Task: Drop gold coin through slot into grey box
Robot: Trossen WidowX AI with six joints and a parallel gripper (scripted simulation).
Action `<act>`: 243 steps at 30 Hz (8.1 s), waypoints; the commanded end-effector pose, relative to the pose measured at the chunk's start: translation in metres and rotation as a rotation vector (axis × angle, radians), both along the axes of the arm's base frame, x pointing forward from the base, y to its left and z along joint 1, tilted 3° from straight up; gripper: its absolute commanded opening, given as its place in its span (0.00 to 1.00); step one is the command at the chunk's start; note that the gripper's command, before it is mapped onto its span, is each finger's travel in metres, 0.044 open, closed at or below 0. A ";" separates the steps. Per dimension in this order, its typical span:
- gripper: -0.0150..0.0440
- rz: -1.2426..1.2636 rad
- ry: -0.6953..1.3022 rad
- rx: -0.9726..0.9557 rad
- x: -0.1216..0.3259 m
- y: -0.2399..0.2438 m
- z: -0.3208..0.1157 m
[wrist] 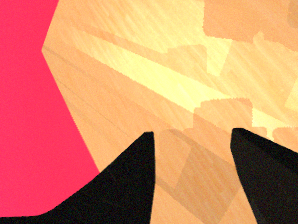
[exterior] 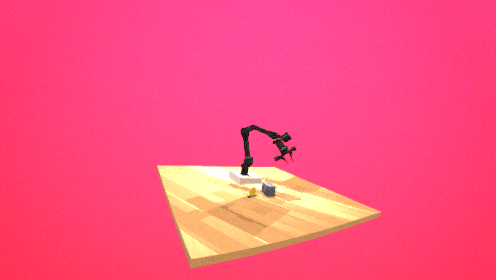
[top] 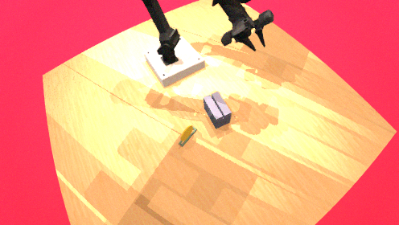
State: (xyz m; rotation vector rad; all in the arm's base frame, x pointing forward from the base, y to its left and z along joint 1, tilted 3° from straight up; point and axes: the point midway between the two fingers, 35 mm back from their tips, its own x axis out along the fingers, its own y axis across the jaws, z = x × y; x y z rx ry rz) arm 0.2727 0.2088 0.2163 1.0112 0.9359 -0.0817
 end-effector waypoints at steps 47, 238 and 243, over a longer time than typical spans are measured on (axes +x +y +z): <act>0.53 -0.370 0.724 -0.201 0.075 -0.316 -0.150; 0.25 0.649 0.478 -0.578 0.057 -0.182 -0.112; 0.25 0.653 0.484 -0.577 0.056 -0.181 -0.114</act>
